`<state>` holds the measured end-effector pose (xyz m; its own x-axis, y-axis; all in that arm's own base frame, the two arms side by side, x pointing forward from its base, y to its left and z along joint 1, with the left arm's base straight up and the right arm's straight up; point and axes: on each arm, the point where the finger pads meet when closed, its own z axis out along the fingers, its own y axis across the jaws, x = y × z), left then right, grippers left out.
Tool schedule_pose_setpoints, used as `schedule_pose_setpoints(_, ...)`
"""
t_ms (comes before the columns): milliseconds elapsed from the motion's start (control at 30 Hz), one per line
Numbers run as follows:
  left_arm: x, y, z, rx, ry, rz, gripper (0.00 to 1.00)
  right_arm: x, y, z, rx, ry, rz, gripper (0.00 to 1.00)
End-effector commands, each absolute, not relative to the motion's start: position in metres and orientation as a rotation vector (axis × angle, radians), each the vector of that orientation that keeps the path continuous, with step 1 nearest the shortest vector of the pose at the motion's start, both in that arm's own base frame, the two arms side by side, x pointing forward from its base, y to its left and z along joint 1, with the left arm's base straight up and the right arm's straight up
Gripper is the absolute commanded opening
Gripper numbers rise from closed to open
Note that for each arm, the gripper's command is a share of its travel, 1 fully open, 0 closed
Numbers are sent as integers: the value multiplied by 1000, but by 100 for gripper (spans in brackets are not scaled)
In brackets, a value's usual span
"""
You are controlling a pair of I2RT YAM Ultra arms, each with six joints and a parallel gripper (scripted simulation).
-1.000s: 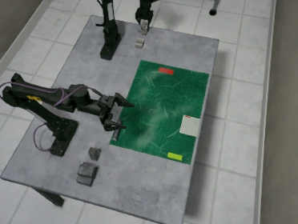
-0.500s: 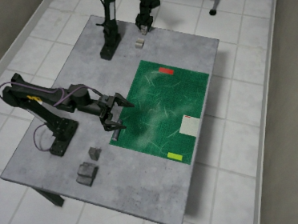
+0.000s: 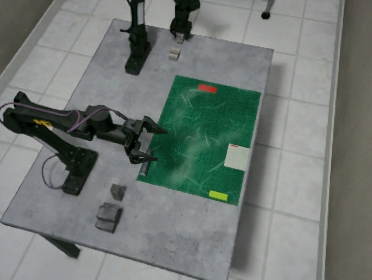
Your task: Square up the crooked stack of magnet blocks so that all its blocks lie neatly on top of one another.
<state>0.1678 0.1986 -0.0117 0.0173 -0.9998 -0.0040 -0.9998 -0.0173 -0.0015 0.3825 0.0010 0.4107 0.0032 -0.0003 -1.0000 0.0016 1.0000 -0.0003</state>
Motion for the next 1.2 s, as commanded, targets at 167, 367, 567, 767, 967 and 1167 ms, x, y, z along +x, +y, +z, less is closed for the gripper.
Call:
schedule_pose_setpoints(167,180,213,7,-2181,2145,11,62,376,-3,434,6,1523,-21,100)
schedule_pose_setpoints(367,178,211,6,-2198,2141,1,62,376,-3,434,6,1523,-21,100)
schedule_pose_setpoints(567,167,203,0,-2243,2148,-3,62,376,-3,434,6,1523,-21,100)
schedule_pose_setpoints(767,176,217,8,-2195,2125,14,32,376,-3,434,6,1523,-21,100)
schedule_pose_setpoints(967,173,208,3,-2199,2158,14,32,376,-3,434,6,1523,-21,100)
schedule_pose_setpoints(1167,173,208,3,-2199,2158,14,32,376,-3,434,6,1523,-21,100)
